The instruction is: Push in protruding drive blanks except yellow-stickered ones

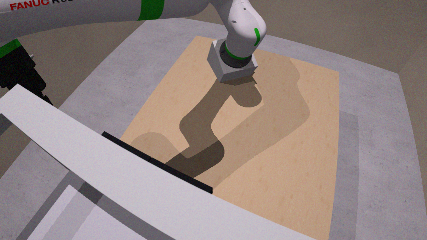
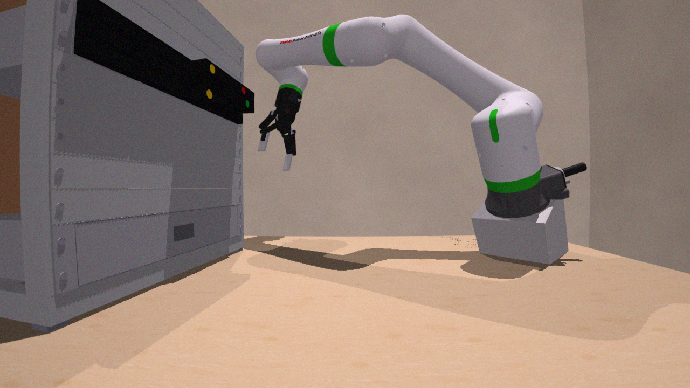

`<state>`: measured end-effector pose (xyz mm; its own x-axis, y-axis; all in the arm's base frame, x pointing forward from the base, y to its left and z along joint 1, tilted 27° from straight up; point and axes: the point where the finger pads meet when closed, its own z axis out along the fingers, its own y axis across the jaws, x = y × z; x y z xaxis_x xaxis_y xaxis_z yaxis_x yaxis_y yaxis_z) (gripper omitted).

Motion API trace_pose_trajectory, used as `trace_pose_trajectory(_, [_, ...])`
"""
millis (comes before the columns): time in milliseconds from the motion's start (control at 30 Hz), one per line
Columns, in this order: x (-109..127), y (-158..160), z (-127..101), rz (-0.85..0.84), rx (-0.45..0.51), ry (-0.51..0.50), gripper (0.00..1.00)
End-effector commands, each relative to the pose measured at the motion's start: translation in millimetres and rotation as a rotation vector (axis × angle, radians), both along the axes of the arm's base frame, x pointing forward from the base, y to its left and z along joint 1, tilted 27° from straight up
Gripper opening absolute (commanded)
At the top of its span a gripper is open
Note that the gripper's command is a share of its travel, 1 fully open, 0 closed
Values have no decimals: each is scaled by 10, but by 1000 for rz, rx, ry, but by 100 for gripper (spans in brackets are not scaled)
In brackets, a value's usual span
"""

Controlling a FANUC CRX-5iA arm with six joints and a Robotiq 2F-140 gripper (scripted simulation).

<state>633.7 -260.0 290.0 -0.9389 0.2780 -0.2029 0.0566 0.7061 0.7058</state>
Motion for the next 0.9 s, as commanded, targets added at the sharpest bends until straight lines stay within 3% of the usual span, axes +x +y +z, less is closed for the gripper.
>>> trace_pose_trajectory(0, [0, -2, 2, 0, 0, 0, 100])
trace_pose_trajectory(667, [-9, -2, 0, 0, 0, 0, 100])
trace_pose_trajectory(867, [-186, 5, -57, 0, 0, 0, 100])
